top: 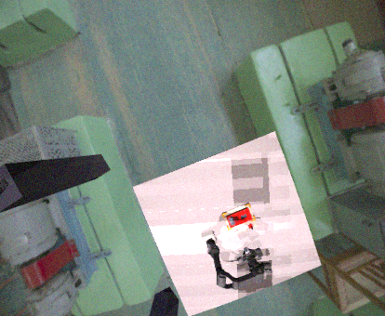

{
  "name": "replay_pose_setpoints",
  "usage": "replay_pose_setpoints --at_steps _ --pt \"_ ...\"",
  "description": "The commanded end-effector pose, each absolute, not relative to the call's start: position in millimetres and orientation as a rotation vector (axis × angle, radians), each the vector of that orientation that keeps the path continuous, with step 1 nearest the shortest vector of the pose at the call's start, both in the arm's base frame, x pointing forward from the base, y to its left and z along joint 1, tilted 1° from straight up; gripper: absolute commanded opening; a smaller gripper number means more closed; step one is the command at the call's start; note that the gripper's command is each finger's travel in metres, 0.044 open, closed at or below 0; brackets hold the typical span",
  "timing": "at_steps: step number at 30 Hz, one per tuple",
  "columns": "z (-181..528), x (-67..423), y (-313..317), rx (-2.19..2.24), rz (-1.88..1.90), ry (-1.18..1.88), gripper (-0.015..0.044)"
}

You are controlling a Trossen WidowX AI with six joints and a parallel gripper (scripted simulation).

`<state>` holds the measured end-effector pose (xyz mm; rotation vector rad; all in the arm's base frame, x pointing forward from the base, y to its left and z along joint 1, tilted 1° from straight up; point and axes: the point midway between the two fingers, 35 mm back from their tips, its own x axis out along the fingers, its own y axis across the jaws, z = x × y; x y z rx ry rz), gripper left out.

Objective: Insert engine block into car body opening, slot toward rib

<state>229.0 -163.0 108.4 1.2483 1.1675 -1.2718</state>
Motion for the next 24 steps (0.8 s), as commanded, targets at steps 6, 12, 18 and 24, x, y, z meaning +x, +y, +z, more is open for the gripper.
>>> replay_pose_setpoints --at_steps 6,12,18,24 --pt "87 229 -163 1.255 -1.271 1.162 0.0000" --pt "88 229 -164 1.266 -1.264 1.171 0.0000" --pt "90 228 -166 1.308 -1.235 1.215 0.0000" --pt "89 227 -171 1.423 -1.151 1.338 0.0000"
